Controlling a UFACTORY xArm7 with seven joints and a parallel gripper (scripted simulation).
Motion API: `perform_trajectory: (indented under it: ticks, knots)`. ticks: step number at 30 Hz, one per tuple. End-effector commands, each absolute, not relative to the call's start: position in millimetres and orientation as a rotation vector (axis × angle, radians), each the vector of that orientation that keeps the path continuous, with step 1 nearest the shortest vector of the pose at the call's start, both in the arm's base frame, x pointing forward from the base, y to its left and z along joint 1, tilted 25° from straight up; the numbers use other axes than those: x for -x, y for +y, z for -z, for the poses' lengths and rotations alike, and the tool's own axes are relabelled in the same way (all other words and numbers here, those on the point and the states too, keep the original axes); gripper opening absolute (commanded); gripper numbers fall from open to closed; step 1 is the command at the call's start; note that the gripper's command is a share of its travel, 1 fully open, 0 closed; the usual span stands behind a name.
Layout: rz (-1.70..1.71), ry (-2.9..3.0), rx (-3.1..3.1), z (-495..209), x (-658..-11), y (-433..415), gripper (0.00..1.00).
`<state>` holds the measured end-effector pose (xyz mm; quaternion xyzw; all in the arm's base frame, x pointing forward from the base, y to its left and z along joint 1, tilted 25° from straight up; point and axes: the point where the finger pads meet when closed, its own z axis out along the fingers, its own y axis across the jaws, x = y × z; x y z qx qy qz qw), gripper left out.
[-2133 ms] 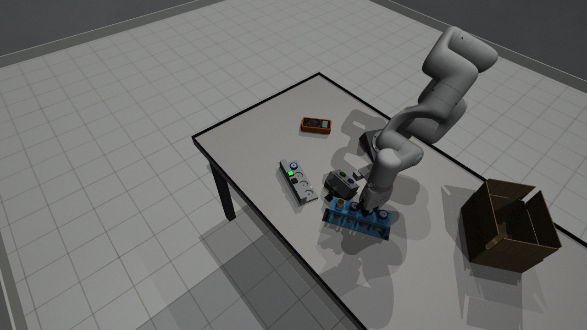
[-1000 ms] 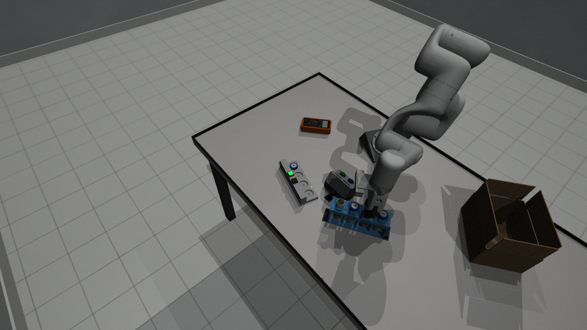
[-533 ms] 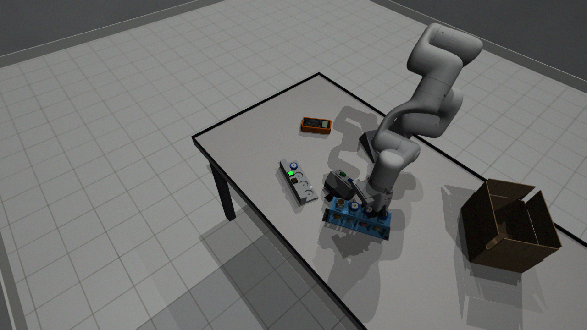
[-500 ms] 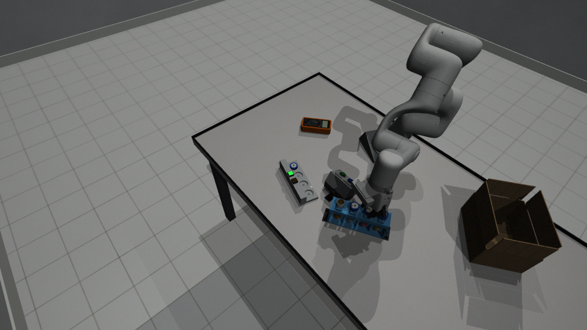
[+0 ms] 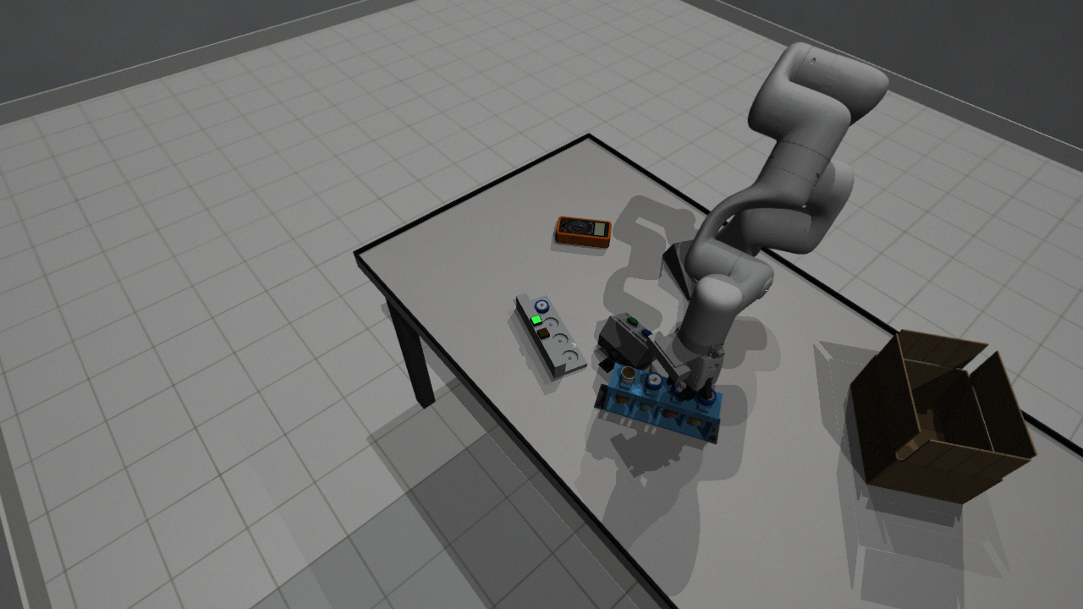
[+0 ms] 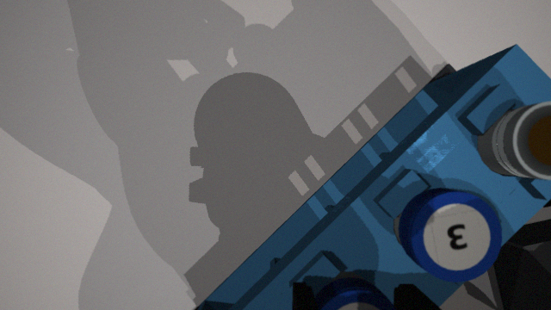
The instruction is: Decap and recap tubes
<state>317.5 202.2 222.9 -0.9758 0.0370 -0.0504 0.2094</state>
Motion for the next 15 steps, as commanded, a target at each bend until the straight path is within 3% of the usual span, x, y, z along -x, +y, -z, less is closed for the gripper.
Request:
perform_trajectory:
  ticks: [1,15]
  knots:
    - [0.145,0.103,2.712,-224.5,-318.6,202.4,0.00]
    - [-0.035,0.897,2.552,-224.1,-318.6,202.6,0.00]
